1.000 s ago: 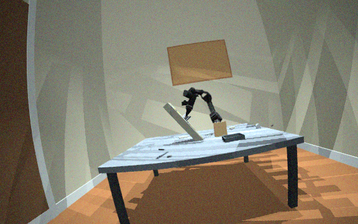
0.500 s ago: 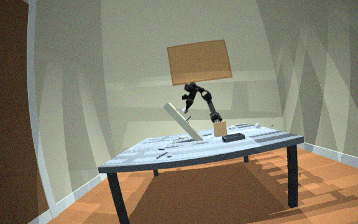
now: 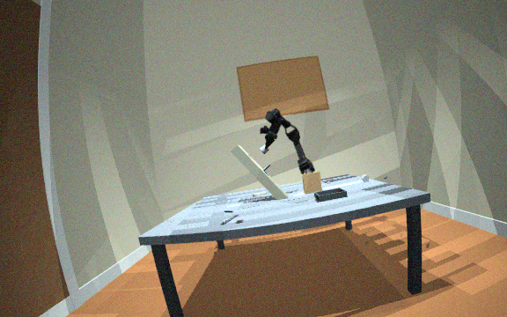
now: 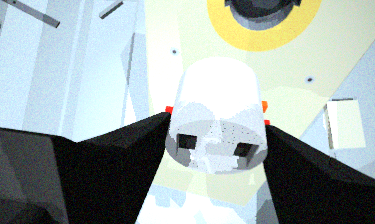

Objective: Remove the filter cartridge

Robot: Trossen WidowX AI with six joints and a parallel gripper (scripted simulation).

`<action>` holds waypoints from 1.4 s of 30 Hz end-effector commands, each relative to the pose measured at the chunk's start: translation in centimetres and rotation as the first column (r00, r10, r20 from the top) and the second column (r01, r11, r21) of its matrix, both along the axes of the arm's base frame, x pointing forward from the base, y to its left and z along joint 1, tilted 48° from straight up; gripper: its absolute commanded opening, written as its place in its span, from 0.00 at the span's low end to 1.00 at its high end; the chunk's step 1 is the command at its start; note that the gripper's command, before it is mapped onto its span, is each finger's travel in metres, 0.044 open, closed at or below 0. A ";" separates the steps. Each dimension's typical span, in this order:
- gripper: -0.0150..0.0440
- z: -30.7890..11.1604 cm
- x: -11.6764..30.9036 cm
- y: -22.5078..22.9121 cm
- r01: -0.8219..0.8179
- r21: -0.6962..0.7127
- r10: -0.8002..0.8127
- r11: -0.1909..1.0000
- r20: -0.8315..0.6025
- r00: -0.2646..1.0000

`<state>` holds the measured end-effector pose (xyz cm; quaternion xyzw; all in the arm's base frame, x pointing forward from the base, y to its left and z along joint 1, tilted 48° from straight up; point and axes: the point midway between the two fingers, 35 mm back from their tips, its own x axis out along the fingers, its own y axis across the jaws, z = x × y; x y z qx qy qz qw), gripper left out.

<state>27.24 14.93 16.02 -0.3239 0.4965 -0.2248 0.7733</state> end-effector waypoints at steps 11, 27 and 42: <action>0.25 -5.1 1.2 3.8 0.093 0.005 -0.093 0.996 0.030 0.995; 0.25 -11.3 -2.6 7.8 -0.141 0.073 0.156 0.987 -0.302 0.940; 0.25 -18.8 -9.2 13.6 -0.483 0.341 0.584 0.807 -0.582 0.566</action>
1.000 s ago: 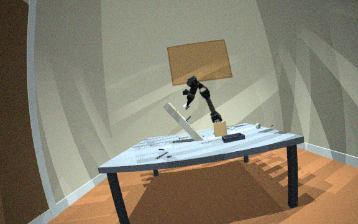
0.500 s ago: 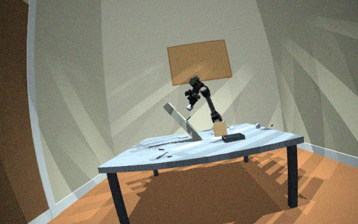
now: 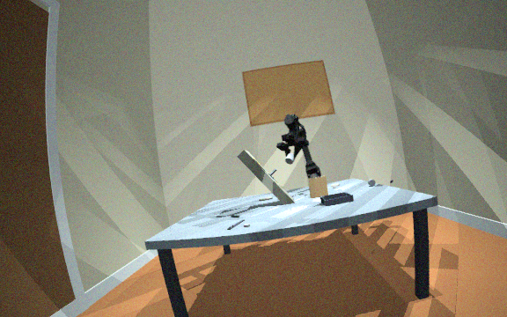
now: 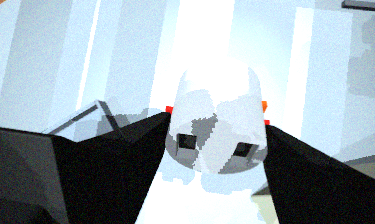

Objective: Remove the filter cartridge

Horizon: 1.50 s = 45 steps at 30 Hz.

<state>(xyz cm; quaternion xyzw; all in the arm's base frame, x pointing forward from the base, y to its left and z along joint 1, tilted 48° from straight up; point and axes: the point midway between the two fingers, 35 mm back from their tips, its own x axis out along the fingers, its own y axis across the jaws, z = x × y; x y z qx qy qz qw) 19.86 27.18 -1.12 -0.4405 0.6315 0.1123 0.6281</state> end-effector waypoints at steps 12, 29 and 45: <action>0.25 -3.1 -3.5 2.0 -0.192 0.082 0.202 0.978 -0.150 0.968; 0.25 -10.4 -14.9 0.5 -0.402 0.231 0.462 0.886 -0.365 0.808; 0.25 -13.4 -21.2 -3.1 -0.493 0.328 0.592 0.806 -0.475 0.651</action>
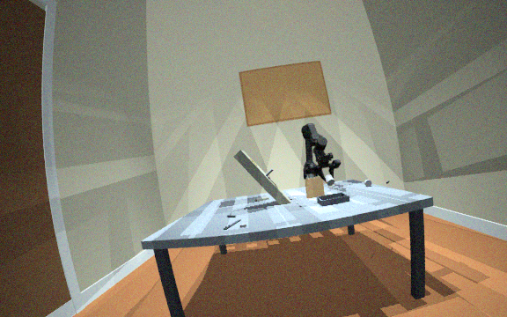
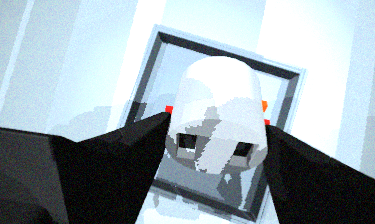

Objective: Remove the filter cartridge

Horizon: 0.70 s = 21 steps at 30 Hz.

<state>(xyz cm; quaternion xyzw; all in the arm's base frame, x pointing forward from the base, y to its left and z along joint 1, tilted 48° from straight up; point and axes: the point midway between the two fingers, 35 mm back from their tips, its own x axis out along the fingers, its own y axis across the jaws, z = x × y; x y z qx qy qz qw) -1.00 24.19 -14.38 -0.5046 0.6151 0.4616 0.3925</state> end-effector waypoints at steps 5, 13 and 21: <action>0.25 -1.8 -0.8 -1.4 -0.011 0.013 0.011 1.000 -0.016 1.000; 0.25 -5.1 -1.6 -5.0 -0.011 0.013 0.011 1.000 -0.017 1.000; 0.39 -5.0 -1.5 -5.2 -0.015 -0.002 0.015 1.000 -0.015 1.000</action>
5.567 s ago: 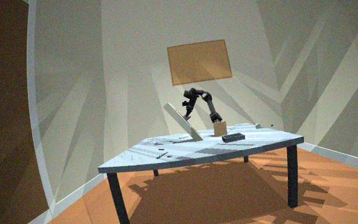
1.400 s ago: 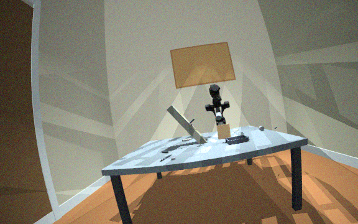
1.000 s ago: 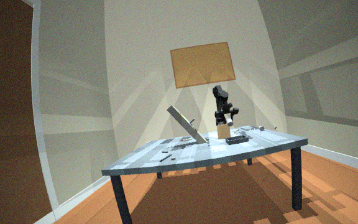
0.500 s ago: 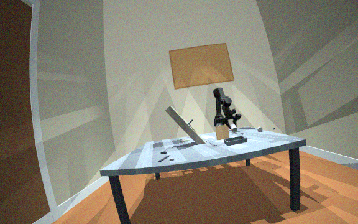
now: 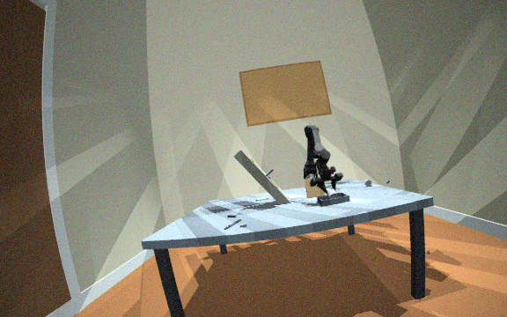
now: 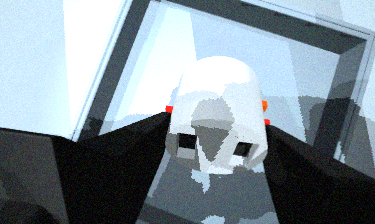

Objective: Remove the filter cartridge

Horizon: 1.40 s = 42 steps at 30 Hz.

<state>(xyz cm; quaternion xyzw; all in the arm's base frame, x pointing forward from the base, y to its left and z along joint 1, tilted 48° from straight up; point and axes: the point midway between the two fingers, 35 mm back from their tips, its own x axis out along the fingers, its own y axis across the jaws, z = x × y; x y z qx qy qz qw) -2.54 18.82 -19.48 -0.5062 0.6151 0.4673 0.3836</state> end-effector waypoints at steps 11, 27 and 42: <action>0.88 0.1 0.0 0.1 -0.001 0.002 0.001 1.000 0.000 1.000; 1.00 4.9 1.2 5.0 0.000 0.001 0.000 1.000 0.001 1.000; 1.00 3.9 0.9 4.4 0.005 0.010 -0.005 1.000 -0.001 1.000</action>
